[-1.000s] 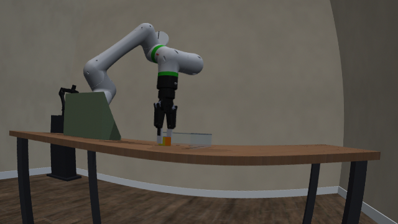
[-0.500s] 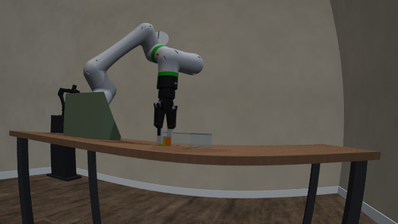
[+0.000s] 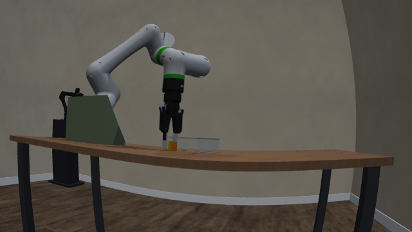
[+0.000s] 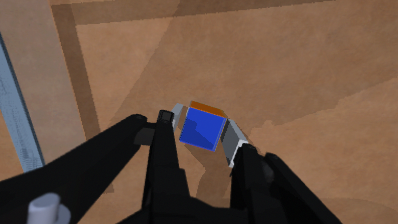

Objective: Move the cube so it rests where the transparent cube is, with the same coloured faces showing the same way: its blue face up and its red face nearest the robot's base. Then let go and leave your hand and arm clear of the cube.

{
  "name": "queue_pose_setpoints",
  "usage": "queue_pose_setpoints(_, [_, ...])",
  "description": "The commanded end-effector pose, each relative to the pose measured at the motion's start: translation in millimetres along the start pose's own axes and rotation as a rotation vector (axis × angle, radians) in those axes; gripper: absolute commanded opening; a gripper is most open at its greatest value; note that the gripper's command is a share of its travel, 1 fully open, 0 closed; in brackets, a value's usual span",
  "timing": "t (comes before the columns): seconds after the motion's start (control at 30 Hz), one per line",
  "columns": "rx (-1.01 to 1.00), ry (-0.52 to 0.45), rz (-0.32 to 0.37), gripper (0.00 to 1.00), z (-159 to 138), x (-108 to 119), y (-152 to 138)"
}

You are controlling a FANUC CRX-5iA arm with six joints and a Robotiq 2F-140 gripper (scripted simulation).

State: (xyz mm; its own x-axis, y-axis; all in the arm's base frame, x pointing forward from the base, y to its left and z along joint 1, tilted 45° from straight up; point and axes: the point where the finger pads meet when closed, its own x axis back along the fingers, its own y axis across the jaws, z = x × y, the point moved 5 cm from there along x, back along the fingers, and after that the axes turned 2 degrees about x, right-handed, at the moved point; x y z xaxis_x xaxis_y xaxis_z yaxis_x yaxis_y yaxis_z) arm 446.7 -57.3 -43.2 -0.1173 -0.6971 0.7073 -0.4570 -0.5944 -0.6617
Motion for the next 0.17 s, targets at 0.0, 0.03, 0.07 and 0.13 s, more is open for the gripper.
queue_pose_setpoints(0.0, [0.000, 0.001, 0.000, 0.37, 0.1, 0.3, 0.1])
queue_pose_setpoints(0.03, [0.000, 0.001, 0.000, 0.37, 0.1, 0.3, 0.1])
queue_pose_setpoints(0.07, [0.000, 0.001, 0.000, 0.37, 0.1, 0.3, 0.1])
queue_pose_setpoints(0.13, [0.000, 0.001, 0.000, 0.37, 0.1, 0.3, 0.1])
